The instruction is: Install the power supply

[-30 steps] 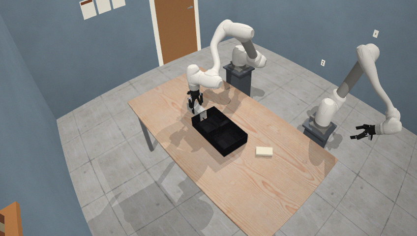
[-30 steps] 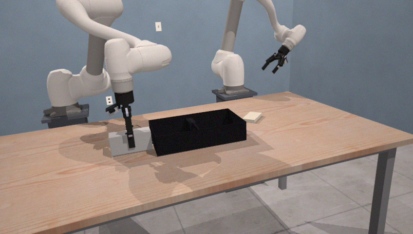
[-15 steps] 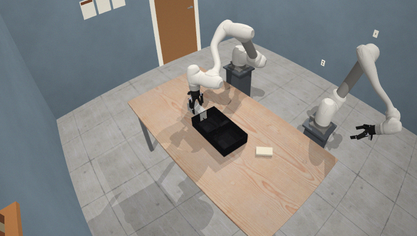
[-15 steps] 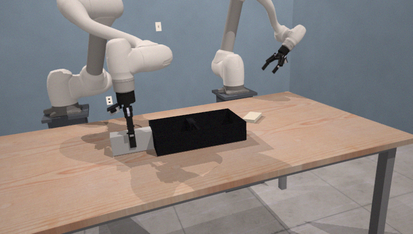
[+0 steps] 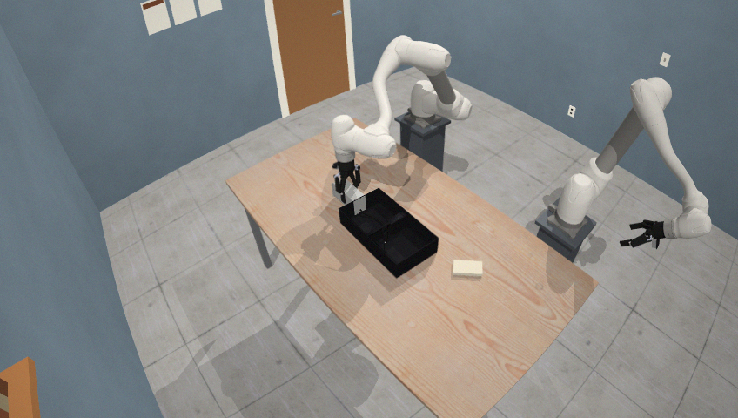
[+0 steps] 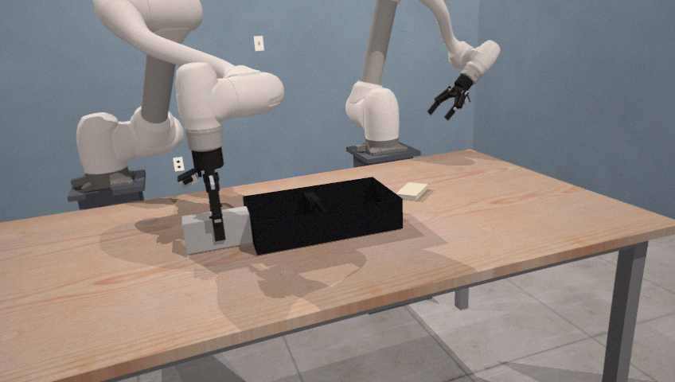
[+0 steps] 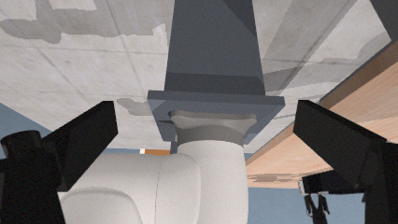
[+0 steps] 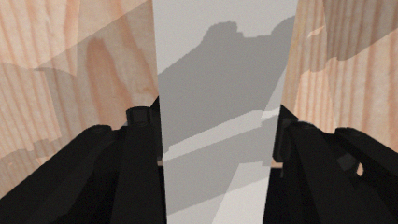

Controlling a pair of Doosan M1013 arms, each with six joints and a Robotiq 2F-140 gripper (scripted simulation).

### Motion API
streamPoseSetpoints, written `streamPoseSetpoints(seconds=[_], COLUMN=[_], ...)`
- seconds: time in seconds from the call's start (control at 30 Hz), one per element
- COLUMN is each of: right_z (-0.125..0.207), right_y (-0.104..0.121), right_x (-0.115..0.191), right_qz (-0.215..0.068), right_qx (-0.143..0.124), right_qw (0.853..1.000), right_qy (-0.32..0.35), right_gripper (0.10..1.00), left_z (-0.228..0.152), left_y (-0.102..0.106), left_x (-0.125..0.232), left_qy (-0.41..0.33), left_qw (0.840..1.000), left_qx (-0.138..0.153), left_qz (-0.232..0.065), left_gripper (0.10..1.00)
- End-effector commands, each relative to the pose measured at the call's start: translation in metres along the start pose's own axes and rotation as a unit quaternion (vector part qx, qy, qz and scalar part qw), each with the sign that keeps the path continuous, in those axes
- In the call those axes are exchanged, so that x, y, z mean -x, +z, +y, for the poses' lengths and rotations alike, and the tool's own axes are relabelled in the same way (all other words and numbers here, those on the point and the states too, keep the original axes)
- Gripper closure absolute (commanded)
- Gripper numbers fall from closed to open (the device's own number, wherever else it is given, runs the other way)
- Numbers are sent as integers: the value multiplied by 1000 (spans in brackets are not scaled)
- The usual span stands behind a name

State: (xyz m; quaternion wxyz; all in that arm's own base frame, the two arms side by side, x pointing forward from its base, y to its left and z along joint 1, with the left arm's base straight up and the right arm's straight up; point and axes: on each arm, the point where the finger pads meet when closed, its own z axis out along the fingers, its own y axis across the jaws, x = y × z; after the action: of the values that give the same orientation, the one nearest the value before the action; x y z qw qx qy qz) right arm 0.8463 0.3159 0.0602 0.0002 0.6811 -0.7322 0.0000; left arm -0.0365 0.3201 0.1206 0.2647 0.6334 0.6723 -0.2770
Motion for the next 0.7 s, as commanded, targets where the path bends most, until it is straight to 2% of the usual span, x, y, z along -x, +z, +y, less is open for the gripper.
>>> streamPoseSetpoints(seconds=[0.0,0.67], right_z=[0,0], right_y=[-1,-1], right_x=[3,10], right_qz=[-1,-1], right_qx=[-1,-1], right_qw=[1000,1000], right_qy=[0,0], right_gripper=[999,999], left_z=[0,0], left_y=[0,0], left_x=[0,0], left_qy=[0,0], left_qw=[1000,1000], left_qx=[0,0], left_qz=[0,0], left_gripper=[98,98])
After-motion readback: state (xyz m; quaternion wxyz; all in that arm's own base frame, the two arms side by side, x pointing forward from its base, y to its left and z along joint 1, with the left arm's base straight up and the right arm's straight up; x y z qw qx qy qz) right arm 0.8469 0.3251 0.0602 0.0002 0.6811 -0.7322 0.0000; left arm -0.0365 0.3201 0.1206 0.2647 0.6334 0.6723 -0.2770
